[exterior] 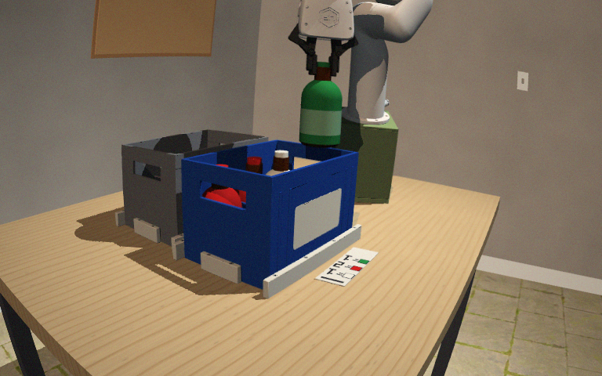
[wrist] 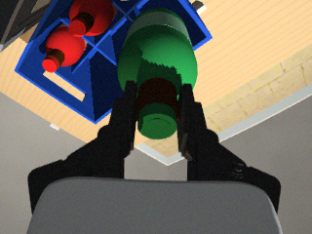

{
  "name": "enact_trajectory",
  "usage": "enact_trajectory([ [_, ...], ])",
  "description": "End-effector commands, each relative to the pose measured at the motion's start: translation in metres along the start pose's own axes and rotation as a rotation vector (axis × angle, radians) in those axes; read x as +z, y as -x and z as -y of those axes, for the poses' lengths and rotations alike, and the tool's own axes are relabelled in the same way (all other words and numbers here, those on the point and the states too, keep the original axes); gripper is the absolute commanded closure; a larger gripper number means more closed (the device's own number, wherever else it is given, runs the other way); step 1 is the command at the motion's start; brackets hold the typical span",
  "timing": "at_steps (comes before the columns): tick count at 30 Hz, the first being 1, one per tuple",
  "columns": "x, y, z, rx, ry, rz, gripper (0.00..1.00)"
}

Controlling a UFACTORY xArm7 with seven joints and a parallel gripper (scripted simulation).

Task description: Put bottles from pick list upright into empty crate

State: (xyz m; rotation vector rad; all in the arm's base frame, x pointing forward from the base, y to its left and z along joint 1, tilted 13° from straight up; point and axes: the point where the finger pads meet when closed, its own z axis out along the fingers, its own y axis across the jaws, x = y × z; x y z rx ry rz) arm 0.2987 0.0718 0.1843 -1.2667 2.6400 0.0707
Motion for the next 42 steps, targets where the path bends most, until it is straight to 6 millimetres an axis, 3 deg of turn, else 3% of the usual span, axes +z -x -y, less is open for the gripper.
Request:
enact_trajectory([
  [1, -0.0014, 0.0059, -0.0074, -0.001, -0.003, 0.003, 1.0],
  [42, -0.0014, 0.0036, -0.0076, -0.001, -0.003, 0.003, 1.0],
])
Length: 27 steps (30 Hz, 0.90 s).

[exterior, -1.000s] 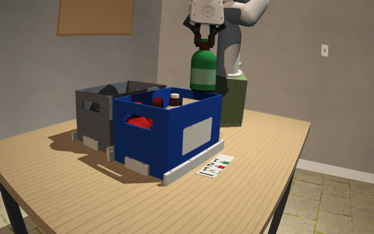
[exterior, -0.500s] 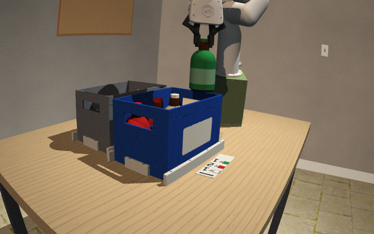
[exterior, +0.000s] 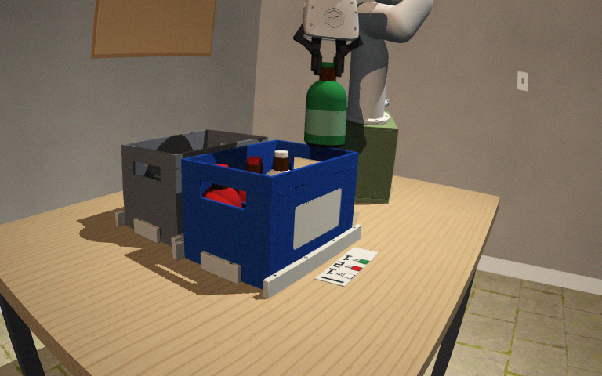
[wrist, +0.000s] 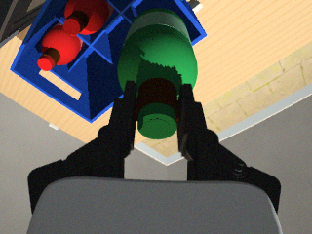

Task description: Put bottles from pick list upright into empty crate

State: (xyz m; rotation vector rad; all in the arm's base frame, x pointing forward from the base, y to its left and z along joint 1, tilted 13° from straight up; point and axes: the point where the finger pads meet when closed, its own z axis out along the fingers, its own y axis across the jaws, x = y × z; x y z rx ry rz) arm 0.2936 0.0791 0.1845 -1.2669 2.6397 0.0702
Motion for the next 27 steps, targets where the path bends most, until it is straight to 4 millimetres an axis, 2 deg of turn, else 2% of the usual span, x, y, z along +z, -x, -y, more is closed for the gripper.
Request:
enact_trajectory([
  [1, -0.001, 0.001, 0.001, 0.0, -0.003, 0.003, 1.0],
  [13, -0.001, 0.001, 0.001, 0.0, -0.003, 0.003, 1.0],
  [27, 0.011, 0.001, 0.001, 0.0, -0.003, 0.003, 1.0],
])
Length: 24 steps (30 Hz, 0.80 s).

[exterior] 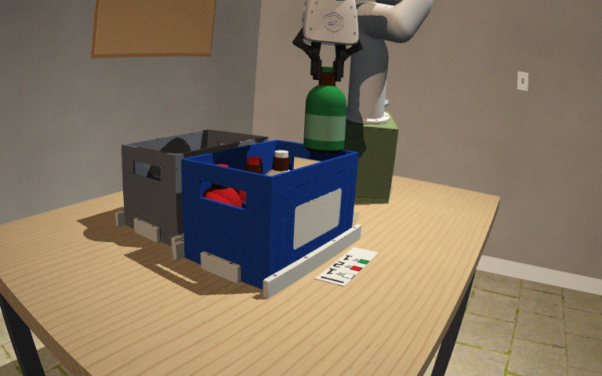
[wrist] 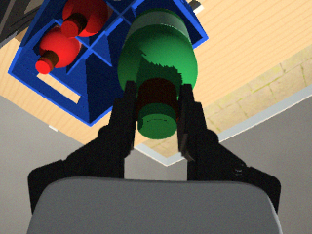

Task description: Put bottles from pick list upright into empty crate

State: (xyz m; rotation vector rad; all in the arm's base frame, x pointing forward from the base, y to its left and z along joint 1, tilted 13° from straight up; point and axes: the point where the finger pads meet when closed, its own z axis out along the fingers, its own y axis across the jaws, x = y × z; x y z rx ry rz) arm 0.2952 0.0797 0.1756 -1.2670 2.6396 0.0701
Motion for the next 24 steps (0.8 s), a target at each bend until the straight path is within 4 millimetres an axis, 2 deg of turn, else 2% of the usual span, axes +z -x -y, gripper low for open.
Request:
enact_trajectory([
  [1, 0.003, 0.001, 0.001, 0.0, -0.002, 0.003, 1.0],
  [24, 0.024, 0.001, 0.001, 0.0, -0.002, 0.003, 1.0],
])
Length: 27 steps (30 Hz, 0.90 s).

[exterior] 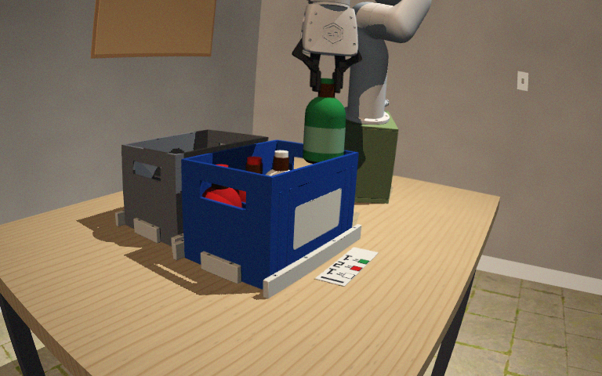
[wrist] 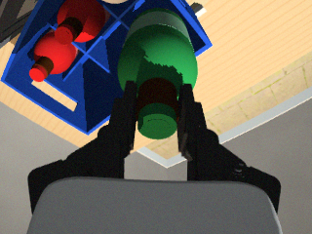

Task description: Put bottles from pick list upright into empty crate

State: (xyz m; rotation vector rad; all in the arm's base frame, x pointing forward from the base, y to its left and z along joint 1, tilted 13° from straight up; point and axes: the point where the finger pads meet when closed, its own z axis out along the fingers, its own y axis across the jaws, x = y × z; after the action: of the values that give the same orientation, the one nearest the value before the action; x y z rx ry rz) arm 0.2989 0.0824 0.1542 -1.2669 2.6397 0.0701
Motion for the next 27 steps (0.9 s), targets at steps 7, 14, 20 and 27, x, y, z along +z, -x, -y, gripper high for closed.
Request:
enact_trajectory([
  [7, 0.007, 0.001, 0.001, 0.0, -0.002, 0.003, 1.0],
  [14, 0.014, 0.001, 0.001, 0.0, -0.002, 0.003, 1.0],
  [20, 0.018, 0.001, 0.001, 0.0, -0.002, 0.003, 1.0],
  [27, 0.025, 0.001, 0.001, 0.0, -0.002, 0.003, 1.0],
])
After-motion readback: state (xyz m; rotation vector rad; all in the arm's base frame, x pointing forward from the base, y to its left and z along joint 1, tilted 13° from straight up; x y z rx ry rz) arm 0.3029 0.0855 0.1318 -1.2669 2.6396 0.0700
